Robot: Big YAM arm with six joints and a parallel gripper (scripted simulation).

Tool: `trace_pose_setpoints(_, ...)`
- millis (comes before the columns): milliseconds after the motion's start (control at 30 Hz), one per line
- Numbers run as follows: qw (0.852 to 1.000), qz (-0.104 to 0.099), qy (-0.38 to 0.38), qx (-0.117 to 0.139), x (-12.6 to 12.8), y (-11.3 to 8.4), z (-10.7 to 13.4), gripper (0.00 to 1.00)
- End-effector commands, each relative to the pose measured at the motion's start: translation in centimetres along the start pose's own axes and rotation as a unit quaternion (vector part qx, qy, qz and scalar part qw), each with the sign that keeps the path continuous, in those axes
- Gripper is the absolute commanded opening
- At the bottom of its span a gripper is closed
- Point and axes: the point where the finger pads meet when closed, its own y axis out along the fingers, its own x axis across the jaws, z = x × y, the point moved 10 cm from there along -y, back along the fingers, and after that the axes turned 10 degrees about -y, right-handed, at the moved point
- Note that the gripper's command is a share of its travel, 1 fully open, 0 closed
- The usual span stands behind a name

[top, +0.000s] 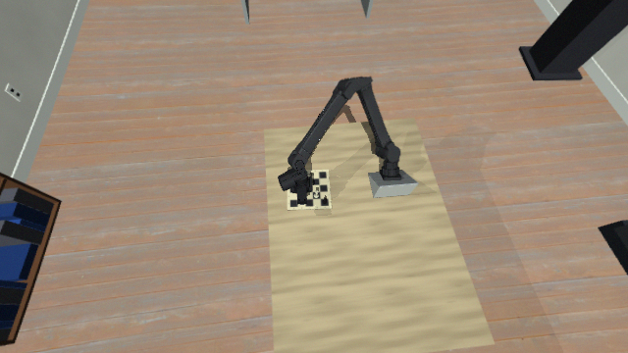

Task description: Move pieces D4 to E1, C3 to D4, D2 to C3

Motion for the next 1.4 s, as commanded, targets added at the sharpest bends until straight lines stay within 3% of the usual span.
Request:
trace_pose_setpoints(0, 1.000, 0.005, 0.012, -0.002, -1.5, 0.2, 0.4, 0.00)
trace_pose_setpoints(1367, 1.000, -0.005, 0.000, 0.001, -0.4, 1.3, 0.0, 0.00)
